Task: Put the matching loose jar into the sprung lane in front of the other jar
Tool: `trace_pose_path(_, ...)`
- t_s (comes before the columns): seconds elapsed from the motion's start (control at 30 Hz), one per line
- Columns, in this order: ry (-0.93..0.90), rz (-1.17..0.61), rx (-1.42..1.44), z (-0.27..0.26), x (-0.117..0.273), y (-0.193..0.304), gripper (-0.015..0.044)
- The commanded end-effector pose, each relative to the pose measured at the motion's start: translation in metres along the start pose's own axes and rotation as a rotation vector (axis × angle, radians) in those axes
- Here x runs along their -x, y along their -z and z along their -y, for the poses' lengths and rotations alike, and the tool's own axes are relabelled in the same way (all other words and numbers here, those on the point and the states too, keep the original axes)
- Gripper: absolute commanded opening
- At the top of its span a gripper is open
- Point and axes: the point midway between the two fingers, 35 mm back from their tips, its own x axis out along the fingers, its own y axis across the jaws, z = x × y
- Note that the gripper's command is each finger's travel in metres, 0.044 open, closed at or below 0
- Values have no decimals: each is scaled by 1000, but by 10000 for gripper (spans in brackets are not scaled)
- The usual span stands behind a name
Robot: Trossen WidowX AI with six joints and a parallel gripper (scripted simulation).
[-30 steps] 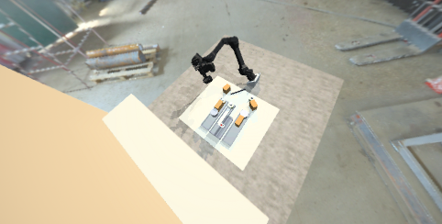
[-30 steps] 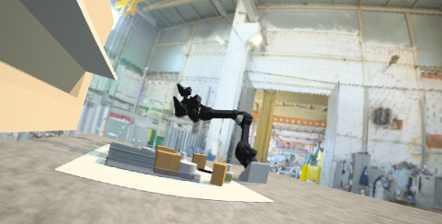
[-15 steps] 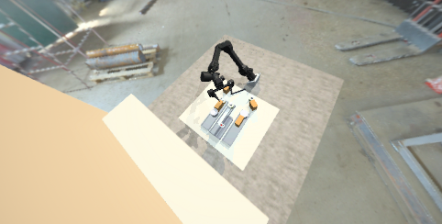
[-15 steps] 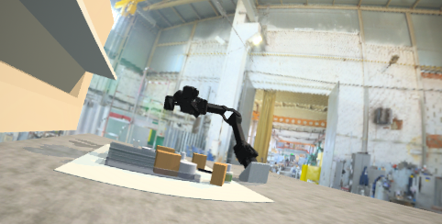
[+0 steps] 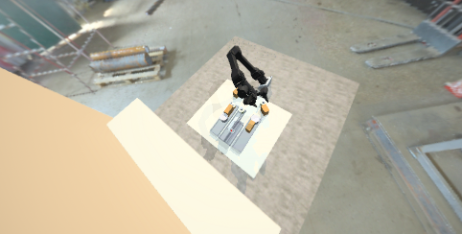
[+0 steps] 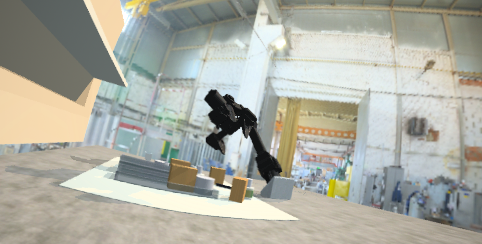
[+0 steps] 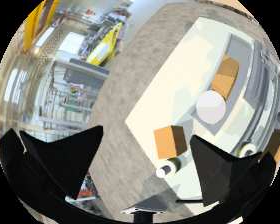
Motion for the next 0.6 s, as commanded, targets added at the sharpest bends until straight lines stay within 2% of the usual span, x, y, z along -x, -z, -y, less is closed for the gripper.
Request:
trace_pose_path(0.0, 430, -246, -316, -8, -33, 65, 440)
trace_pose_path(0.13, 756, -211, -438, -6, -33, 93, 440)
trace_pose_path(0.2, 822, -184, -455, -6, -34, 94, 440)
trace_pose_path(0.57, 830, -181, -457, -7, -34, 96, 440)
